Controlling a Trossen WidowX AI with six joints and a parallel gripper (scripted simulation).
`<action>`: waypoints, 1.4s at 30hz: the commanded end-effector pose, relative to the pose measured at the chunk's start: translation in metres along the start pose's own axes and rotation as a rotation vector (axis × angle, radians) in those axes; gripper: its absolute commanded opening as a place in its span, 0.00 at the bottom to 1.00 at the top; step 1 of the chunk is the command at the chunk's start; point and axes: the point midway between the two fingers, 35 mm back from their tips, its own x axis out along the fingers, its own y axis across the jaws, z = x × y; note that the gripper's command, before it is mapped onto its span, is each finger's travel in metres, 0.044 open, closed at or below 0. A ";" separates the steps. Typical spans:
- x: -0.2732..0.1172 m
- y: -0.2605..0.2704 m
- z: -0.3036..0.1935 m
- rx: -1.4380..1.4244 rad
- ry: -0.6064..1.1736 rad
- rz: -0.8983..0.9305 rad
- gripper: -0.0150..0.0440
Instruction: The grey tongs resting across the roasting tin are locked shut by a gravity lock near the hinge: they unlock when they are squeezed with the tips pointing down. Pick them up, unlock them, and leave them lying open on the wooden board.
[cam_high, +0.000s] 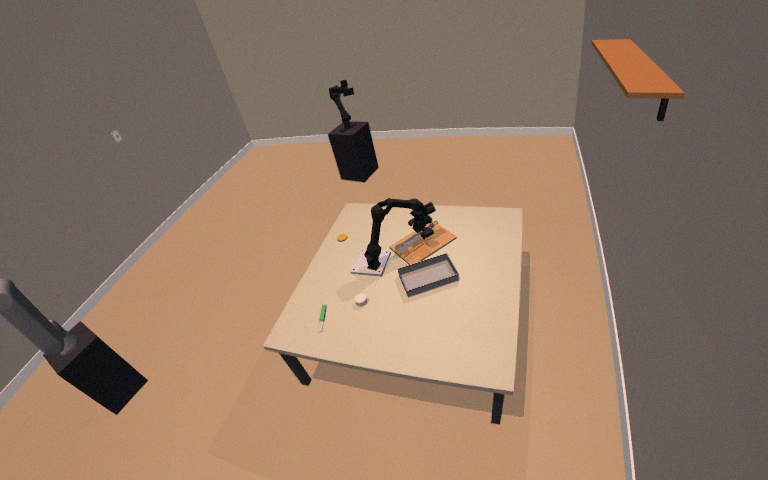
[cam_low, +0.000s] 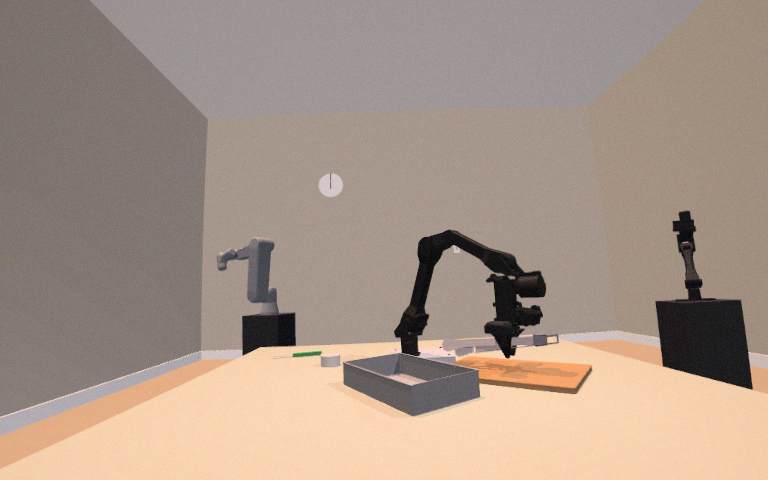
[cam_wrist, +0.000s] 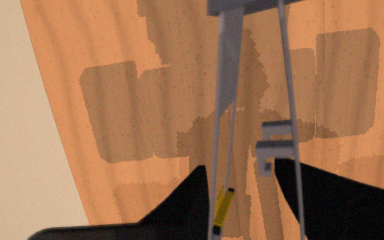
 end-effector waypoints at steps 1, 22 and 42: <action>0.000 0.000 0.000 0.000 0.000 -0.001 0.71; -0.106 0.141 0.002 -0.002 0.003 0.007 1.00; -0.153 0.150 -0.007 0.000 -0.058 0.028 1.00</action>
